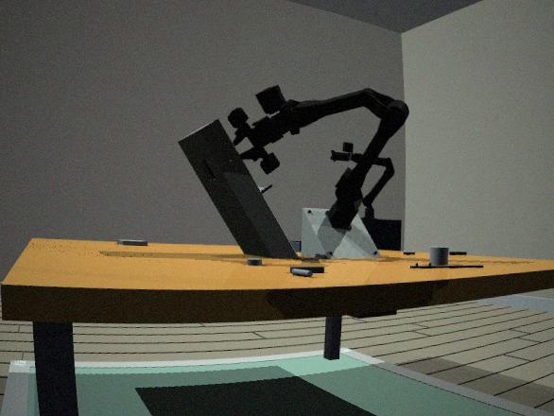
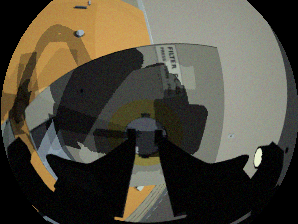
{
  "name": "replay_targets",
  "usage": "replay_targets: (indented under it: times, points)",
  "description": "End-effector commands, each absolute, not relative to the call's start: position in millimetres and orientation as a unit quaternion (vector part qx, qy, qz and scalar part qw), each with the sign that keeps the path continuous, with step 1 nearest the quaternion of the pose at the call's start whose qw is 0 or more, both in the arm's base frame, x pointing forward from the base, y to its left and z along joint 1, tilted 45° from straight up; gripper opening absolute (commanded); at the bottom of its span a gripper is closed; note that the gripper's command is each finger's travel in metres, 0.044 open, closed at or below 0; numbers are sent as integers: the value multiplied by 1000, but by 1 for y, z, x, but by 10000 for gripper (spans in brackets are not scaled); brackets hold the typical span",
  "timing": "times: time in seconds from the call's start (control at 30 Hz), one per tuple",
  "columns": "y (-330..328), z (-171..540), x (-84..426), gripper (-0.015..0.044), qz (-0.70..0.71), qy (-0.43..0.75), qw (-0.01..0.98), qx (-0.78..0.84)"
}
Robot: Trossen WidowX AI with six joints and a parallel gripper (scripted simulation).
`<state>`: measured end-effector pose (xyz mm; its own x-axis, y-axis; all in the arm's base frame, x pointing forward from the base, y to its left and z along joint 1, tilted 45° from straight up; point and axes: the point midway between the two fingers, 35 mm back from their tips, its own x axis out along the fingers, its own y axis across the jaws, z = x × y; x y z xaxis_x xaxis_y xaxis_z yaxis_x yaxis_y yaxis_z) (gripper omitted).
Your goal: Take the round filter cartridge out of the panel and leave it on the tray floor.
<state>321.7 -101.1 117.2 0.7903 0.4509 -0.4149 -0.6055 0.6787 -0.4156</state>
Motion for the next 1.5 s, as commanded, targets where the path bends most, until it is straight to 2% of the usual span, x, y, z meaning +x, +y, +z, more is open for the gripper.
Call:
replay_targets:
  times: [0.0, 1.47]
  points:
    - [-100, 114, 321, 108, 292, 143, 906, -271]
    - [-97, 112, 327, 108, 292, 143, 906, -271]
